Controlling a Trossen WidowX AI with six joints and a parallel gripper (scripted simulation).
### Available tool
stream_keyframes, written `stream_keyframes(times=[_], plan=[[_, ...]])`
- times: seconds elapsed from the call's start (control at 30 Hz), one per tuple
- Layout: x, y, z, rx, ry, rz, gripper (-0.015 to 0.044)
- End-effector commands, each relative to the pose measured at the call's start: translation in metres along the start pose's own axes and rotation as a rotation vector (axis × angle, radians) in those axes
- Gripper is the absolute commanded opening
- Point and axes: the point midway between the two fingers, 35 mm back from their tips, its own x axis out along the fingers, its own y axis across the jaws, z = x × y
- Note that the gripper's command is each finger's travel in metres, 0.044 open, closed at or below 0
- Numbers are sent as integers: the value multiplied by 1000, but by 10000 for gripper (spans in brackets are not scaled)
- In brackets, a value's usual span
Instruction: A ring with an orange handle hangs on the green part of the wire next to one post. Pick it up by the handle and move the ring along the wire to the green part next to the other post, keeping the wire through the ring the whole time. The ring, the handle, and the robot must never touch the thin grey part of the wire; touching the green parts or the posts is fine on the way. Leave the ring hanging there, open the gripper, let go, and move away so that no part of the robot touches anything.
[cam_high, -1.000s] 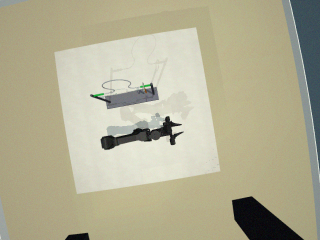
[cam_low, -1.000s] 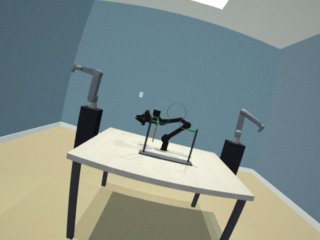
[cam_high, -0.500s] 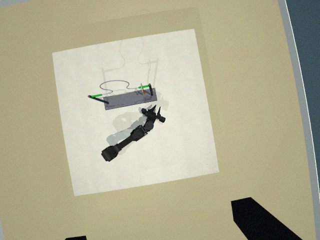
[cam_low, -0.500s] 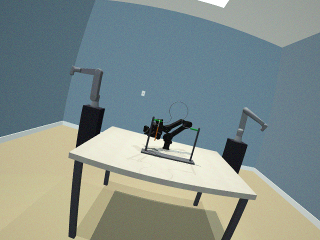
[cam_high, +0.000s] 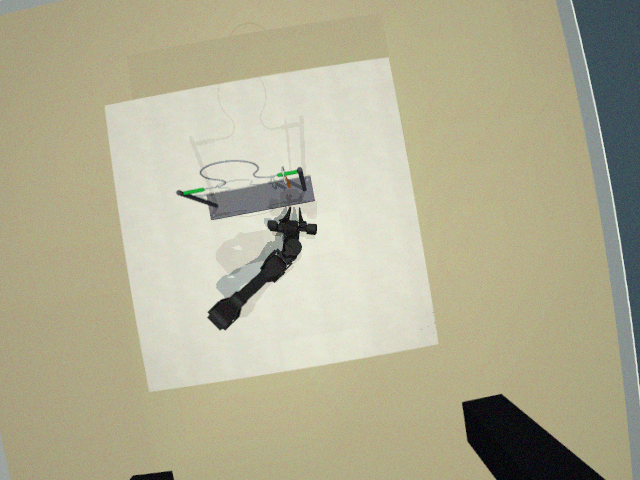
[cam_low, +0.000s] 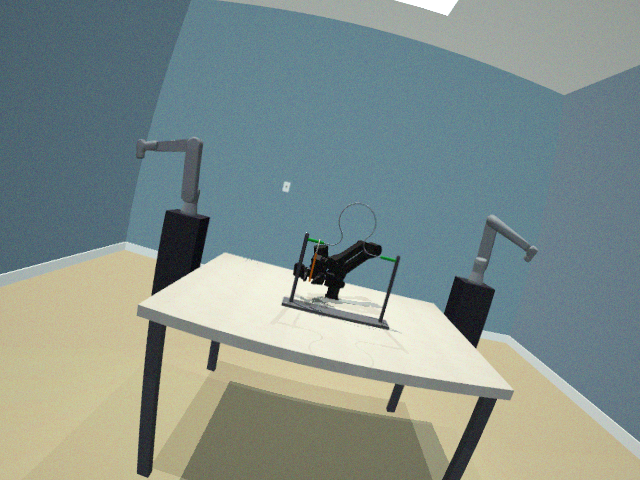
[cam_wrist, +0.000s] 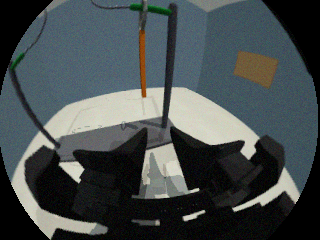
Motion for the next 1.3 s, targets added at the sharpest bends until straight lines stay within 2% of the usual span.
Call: stream_keyframes(times=[0.0, 0.63, 1.27], plan=[[5, 1, 11, 0, -34, 42, 160], [32, 4, 45, -29, -173, 260, 160], [51, 7, 50, -32, -177, 268, 160]])
